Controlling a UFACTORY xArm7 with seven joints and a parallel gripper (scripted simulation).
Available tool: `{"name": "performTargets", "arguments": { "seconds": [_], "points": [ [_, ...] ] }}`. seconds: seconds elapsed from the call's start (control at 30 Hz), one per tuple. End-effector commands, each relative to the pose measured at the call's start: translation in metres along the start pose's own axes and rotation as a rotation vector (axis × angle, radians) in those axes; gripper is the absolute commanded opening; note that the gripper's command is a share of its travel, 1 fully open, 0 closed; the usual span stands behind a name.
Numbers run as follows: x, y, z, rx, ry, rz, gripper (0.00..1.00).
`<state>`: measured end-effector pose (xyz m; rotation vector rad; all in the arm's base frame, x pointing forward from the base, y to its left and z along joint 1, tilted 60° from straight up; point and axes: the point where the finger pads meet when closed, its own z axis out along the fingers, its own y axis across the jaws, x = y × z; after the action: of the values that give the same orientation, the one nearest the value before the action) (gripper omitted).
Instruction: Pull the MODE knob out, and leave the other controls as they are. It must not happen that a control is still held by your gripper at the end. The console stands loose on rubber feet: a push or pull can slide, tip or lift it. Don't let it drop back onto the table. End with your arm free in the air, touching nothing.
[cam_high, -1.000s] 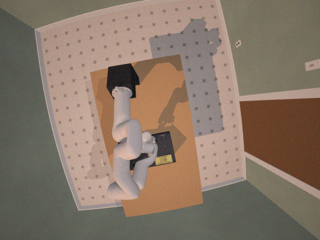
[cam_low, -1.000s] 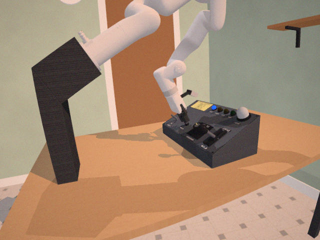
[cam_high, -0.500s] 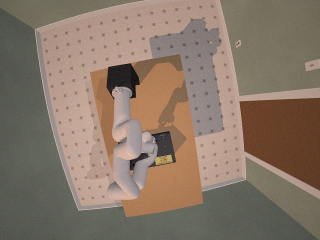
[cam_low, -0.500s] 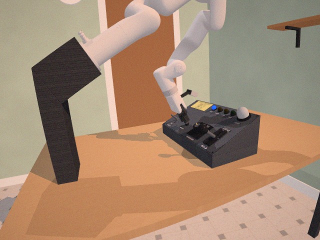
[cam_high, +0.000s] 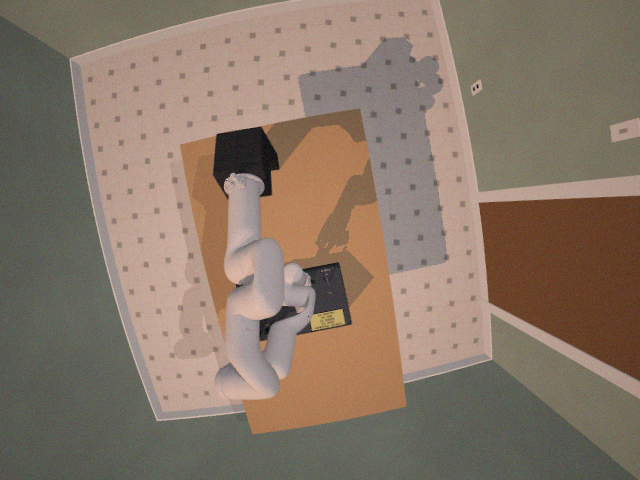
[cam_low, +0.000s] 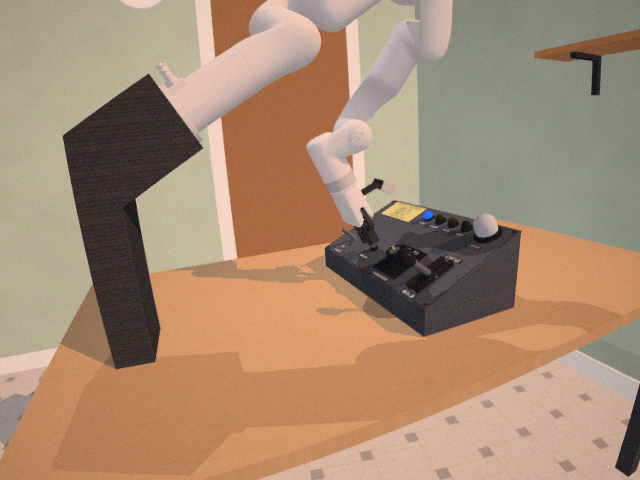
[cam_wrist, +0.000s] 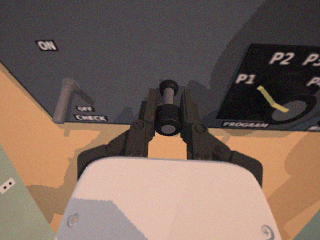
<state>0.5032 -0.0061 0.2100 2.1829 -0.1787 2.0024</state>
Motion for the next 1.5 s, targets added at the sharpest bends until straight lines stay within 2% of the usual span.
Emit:
{"name": "performTargets", "arguments": {
  "seconds": [0.0,0.37,0.4,1.13,1.33,1.47],
  "points": [
    [-0.001,-0.001,-0.001,0.002,-0.001,0.0,0.0],
    [-0.001,-0.001,-0.001,0.002,-0.001,0.0,0.0],
    [-0.001,-0.001,-0.001,0.002,-0.001,0.0,0.76],
    [-0.001,-0.001,-0.002,0.002,-0.001,0.0,0.76],
    [0.0,-0.001,-0.014,0.002,-0.001,0.0,0.76],
    [0.0,-0.001,-0.041,0.002,-0.001,0.0,0.76]
  ]
}}
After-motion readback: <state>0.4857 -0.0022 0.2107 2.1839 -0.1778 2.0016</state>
